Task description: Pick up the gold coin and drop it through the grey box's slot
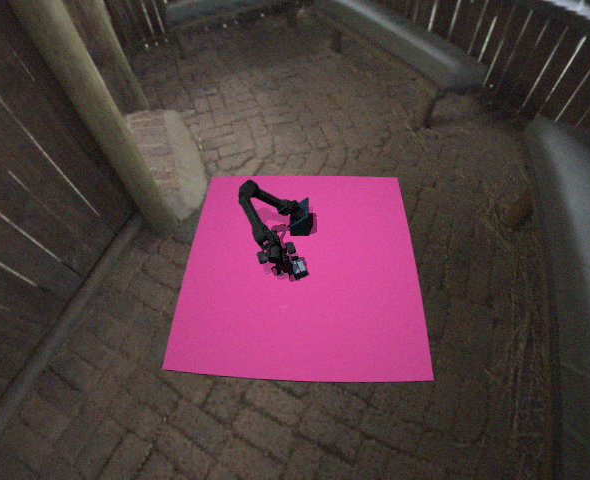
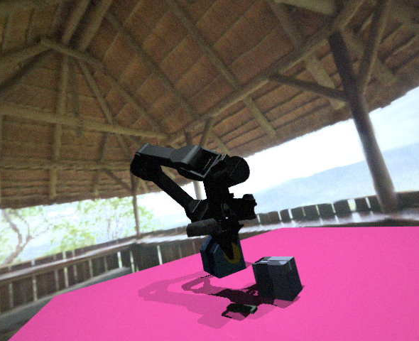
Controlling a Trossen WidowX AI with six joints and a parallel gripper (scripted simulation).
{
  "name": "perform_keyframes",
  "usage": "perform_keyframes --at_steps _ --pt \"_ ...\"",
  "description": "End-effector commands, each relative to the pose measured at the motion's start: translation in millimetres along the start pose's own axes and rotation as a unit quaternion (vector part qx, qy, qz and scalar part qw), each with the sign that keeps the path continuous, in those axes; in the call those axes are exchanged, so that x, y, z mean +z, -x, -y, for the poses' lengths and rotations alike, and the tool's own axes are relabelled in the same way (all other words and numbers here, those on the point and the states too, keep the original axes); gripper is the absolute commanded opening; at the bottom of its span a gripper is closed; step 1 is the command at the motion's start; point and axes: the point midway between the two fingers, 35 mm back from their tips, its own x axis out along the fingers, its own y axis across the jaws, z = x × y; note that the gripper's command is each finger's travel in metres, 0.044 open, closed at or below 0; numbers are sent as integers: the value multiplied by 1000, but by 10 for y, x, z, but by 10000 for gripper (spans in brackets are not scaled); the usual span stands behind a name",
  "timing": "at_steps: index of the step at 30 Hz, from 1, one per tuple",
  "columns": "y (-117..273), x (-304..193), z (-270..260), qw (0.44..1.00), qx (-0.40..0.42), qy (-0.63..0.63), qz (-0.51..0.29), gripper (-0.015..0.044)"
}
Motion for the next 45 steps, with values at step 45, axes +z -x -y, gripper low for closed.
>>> perform_keyframes --at_steps 45 --pt "-3 415 -867 1000 -2 2 -1 0"
